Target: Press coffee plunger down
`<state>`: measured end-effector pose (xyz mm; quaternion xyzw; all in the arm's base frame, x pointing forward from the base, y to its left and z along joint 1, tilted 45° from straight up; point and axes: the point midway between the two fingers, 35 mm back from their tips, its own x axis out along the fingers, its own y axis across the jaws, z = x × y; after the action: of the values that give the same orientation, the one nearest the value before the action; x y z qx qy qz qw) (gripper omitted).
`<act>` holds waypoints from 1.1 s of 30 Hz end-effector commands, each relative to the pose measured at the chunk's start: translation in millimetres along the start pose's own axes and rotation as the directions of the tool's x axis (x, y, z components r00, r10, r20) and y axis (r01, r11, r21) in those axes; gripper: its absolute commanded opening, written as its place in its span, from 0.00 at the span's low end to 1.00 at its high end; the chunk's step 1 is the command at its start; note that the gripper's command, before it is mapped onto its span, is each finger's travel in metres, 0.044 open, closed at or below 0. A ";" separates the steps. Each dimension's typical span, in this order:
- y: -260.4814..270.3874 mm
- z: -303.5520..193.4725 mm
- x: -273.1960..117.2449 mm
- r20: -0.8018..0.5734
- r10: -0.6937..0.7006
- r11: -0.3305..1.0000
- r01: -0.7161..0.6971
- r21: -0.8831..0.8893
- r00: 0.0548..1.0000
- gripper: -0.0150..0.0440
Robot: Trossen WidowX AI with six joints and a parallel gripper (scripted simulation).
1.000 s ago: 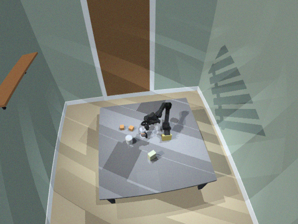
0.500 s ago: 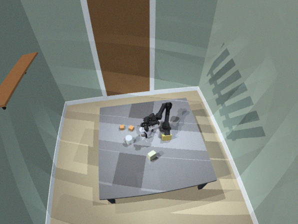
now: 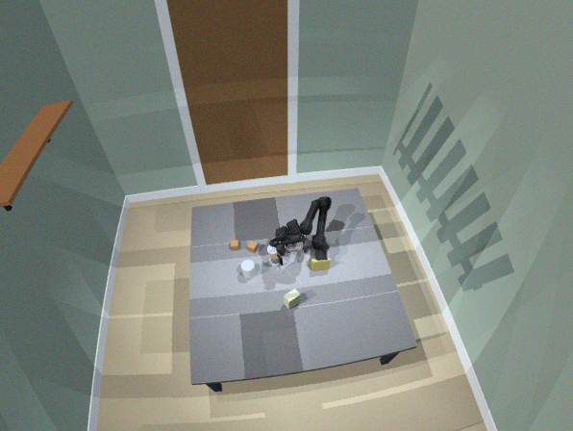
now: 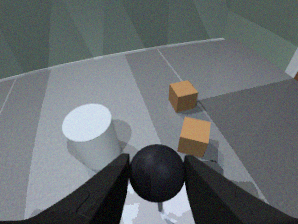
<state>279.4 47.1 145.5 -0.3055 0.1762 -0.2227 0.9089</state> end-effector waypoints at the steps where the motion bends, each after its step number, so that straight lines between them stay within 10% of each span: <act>1: -0.2 -24.4 9.1 -0.032 -0.011 0.999 0.009 -0.051 0.999 0.46; 33: 0.6 -25.4 24.3 -0.018 -0.020 0.998 0.019 -0.054 1.000 0.46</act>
<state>289.1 28.6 127.2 -0.3168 0.1764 -0.2220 0.9051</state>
